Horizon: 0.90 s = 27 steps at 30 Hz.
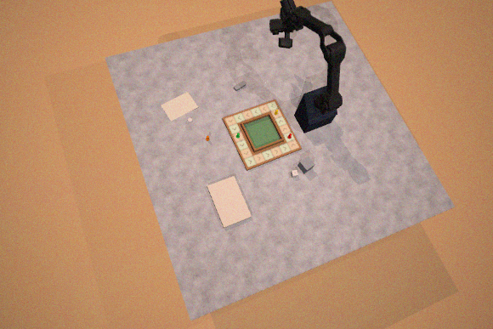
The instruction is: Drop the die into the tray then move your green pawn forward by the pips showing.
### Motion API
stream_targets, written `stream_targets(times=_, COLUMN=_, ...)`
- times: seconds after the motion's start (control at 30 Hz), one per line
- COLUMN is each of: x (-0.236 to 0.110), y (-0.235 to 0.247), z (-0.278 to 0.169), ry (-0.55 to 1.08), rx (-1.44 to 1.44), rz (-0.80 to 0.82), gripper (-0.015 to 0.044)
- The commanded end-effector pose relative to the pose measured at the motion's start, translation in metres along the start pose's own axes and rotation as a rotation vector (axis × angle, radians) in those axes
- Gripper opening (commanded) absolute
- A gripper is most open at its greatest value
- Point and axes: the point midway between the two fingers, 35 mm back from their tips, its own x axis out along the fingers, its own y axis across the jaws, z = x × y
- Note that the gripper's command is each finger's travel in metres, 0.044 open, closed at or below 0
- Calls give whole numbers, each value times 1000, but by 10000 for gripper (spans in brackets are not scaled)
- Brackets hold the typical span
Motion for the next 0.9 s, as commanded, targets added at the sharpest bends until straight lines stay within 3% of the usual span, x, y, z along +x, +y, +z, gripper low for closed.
stream_targets(times=0.0, x=-2, y=1, z=2, ry=-2, rx=0, rz=-2, gripper=374)
stream_targets(times=0.13, x=-32, y=27, z=50, ry=-37, rx=5, rz=-40, gripper=275)
stream_targets(times=0.53, x=-105, y=176, z=168, ry=-179, rx=-27, rz=-50, gripper=275)
stream_targets(times=0.87, x=-139, y=342, z=191, ry=-245, rx=-68, rz=61, gripper=275)
